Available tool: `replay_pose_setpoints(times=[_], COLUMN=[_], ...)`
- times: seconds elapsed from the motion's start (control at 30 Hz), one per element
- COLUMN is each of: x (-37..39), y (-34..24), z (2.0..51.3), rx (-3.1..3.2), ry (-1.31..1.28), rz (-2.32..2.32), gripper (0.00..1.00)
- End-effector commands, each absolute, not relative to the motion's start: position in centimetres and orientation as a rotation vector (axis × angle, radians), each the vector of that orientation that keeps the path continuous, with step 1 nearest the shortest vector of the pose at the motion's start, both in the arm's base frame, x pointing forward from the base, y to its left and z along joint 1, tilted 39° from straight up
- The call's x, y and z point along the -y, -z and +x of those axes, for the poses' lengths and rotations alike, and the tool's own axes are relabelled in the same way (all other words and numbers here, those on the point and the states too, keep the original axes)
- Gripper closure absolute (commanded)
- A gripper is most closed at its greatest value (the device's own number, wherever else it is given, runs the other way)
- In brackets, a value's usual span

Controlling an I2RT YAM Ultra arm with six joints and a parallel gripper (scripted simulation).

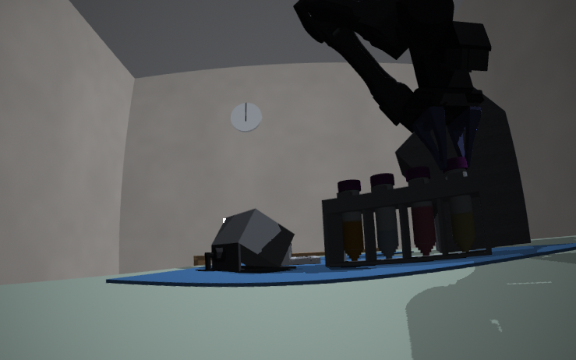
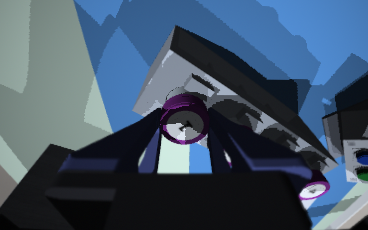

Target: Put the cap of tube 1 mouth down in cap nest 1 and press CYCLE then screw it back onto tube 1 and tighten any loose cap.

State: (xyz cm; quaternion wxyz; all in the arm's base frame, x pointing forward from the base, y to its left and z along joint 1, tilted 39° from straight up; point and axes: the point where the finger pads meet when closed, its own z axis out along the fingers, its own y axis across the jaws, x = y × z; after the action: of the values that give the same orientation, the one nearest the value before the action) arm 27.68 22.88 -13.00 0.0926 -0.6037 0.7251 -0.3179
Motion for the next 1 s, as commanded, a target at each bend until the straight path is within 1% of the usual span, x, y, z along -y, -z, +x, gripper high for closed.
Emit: replay_pose_setpoints(times=[0.0,0.17,0.97], x=[-23.29,-23.29,-23.29], y=[12.84,12.84,12.84], z=[27.71,27.71,27.71], rx=[-2.146,-2.146,-2.49], ry=[0.933,0.933,0.721], rz=[-1.783,-1.783,-0.843], gripper=[1.0,1.0,1.0])
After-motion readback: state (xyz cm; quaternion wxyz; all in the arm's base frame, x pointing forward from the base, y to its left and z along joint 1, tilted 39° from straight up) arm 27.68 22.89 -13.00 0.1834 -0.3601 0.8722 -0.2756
